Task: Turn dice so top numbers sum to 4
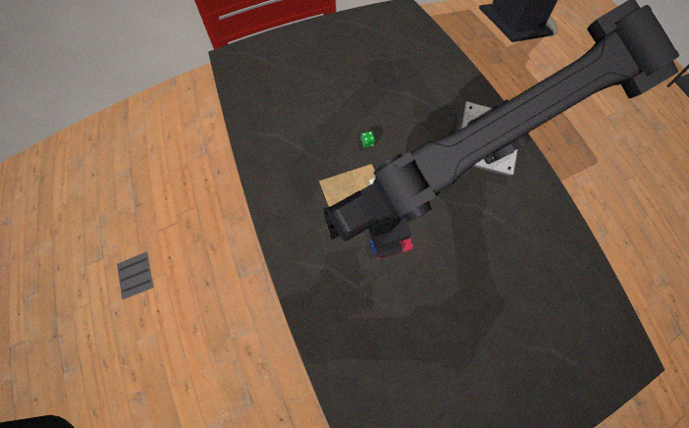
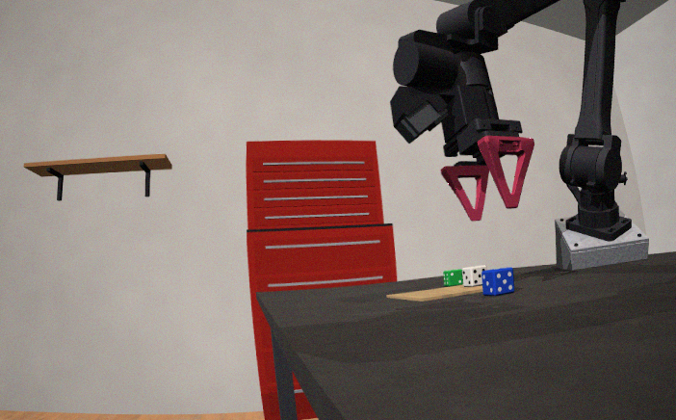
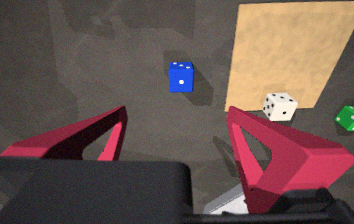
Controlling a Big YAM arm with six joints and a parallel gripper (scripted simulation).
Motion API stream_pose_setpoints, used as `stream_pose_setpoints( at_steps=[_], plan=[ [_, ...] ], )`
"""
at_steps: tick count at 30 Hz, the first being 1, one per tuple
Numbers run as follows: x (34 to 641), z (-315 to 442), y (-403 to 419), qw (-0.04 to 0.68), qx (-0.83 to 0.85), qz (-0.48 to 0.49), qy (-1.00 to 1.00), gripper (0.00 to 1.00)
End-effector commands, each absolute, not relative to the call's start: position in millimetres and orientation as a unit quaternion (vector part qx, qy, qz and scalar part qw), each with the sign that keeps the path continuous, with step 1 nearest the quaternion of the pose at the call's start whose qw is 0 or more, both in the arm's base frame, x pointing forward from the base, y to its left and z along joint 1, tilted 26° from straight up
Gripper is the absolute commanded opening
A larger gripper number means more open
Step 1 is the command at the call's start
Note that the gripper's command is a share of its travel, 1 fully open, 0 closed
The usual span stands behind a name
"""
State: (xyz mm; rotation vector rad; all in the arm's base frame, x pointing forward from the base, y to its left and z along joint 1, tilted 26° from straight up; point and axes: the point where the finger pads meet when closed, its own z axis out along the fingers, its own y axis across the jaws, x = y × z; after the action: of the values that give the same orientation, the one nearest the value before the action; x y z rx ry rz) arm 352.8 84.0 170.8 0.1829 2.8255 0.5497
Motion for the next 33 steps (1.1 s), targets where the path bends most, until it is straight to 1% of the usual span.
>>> stream_pose_setpoints(
  at_steps=[1, 4, 33],
  plan=[
    [357, 167, 75, 0.138, 0.057, 0.183, 0.972, 0.45],
    [358, 183, 81, 0.155, 0.047, 0.187, 0.969, 0.45],
    [357, 184, 81, 0.153, 0.049, 0.187, 0.969, 0.45]
  ],
)
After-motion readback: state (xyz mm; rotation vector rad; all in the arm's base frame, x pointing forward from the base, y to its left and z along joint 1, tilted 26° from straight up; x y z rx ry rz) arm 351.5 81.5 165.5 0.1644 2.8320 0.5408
